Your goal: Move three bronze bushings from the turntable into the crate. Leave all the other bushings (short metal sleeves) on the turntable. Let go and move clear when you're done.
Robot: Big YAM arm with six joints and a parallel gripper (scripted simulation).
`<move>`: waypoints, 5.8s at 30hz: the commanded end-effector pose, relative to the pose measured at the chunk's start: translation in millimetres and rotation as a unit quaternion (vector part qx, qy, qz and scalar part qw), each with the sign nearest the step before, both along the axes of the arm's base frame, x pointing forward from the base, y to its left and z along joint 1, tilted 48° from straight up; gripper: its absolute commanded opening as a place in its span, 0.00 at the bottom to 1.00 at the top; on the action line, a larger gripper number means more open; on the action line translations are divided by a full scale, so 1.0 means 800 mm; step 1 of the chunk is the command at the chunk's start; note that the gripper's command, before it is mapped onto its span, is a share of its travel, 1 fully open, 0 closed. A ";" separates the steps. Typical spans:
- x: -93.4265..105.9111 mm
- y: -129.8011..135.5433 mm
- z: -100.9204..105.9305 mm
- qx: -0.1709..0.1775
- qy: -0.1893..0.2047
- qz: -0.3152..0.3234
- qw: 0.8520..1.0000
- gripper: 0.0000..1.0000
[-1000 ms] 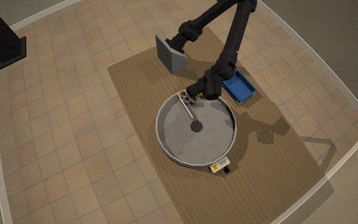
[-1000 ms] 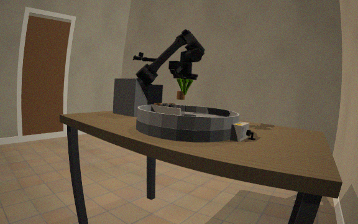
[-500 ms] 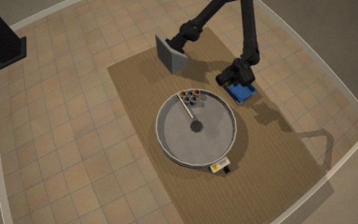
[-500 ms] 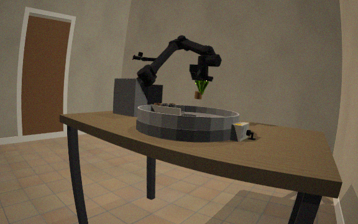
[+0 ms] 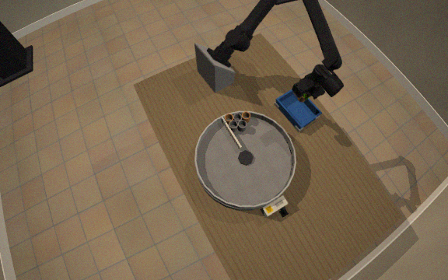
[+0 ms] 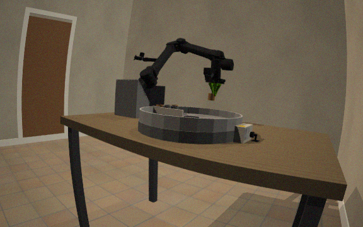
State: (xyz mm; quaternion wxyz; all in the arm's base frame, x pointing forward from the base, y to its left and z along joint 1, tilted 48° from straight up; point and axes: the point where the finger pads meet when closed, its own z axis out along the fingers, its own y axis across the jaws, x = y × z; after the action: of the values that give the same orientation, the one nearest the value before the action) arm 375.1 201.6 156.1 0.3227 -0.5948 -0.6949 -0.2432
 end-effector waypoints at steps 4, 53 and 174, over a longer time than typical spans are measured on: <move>0.022 -0.003 0.039 0.000 -0.013 -0.030 0.999 0.00; -0.008 0.050 -0.031 -0.006 0.013 -0.012 1.000 0.00; -0.017 0.106 -0.080 -0.004 0.010 -0.016 1.000 0.00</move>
State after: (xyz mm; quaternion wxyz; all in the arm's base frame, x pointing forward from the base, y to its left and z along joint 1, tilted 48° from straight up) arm 361.2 284.6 94.9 0.3226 -0.6074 -0.6843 -0.2423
